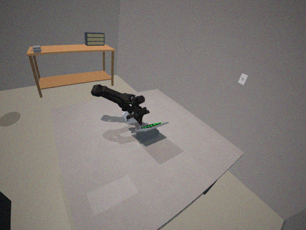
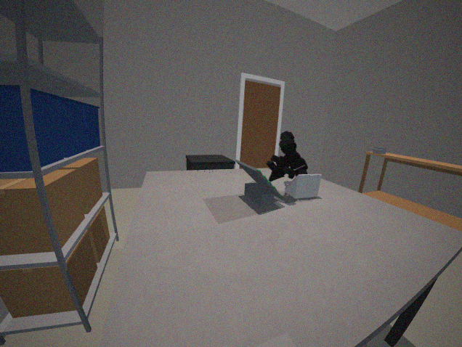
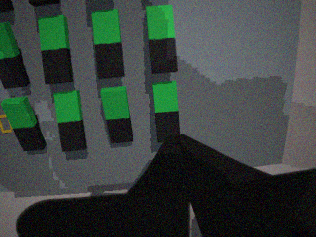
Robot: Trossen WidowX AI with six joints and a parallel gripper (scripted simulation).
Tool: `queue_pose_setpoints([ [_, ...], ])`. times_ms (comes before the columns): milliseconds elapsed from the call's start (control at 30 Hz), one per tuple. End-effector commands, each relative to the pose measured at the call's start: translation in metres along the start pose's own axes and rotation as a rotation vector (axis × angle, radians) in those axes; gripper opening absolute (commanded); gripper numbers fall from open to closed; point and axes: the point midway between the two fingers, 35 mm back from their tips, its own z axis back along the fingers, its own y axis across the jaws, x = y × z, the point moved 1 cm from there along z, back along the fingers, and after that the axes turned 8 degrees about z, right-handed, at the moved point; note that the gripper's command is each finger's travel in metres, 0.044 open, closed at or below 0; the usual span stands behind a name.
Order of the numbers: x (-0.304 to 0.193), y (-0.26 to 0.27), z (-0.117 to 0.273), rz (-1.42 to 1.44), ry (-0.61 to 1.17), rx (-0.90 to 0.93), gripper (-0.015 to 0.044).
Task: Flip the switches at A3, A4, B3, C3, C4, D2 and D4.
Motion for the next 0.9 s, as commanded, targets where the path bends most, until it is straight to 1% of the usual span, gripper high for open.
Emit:
queue_pose_setpoints([
  [0,0.000,0.001,-0.003,0.002,-0.002,0.003,0.0000],
  [300,0.000,0.001,-0.015,0.002,-0.001,0.004,0.0000],
  [867,0.000,0.001,-0.016,0.002,-0.001,0.004,0.0000],
])
